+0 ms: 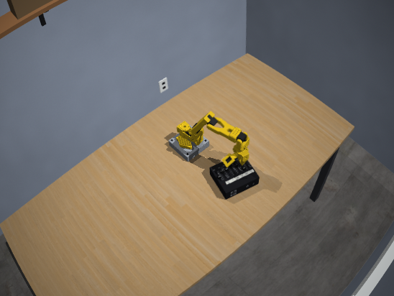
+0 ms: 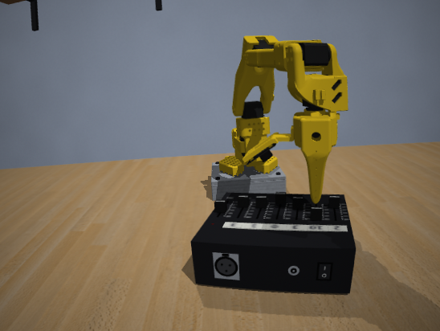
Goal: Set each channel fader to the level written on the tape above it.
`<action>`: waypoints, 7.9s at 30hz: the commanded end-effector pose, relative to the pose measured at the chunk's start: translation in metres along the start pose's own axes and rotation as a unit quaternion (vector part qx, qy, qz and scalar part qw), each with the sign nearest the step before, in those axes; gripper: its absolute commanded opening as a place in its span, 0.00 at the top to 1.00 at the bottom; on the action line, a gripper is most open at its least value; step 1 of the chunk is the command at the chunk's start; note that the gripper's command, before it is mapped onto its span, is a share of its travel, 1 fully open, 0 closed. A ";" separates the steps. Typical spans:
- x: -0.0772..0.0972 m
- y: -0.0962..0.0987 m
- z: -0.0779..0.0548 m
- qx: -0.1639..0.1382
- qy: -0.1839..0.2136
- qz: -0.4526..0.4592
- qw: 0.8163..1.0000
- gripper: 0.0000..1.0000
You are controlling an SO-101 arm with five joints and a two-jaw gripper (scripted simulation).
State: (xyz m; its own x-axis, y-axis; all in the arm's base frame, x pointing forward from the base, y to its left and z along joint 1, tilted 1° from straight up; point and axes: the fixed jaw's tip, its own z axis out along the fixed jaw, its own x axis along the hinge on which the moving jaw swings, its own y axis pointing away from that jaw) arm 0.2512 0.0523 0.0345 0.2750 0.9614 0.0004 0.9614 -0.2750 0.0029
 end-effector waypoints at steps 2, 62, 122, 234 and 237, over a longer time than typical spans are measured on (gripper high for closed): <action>0.002 -0.001 -0.004 0.001 0.000 0.001 1.000 1.00; -0.001 -0.002 -0.012 0.000 0.001 0.131 0.991 1.00; -0.017 -0.027 -0.035 0.001 0.010 0.913 0.407 1.00; -0.068 0.008 -0.032 0.005 0.023 1.000 -0.001 1.00; -0.067 0.009 -0.031 0.005 0.023 1.000 -0.001 1.00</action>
State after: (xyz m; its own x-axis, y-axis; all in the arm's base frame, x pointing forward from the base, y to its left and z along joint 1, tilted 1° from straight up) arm 0.2419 -0.0136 0.0697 -0.2778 -0.9605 -0.0147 -0.9579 0.2782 -0.0715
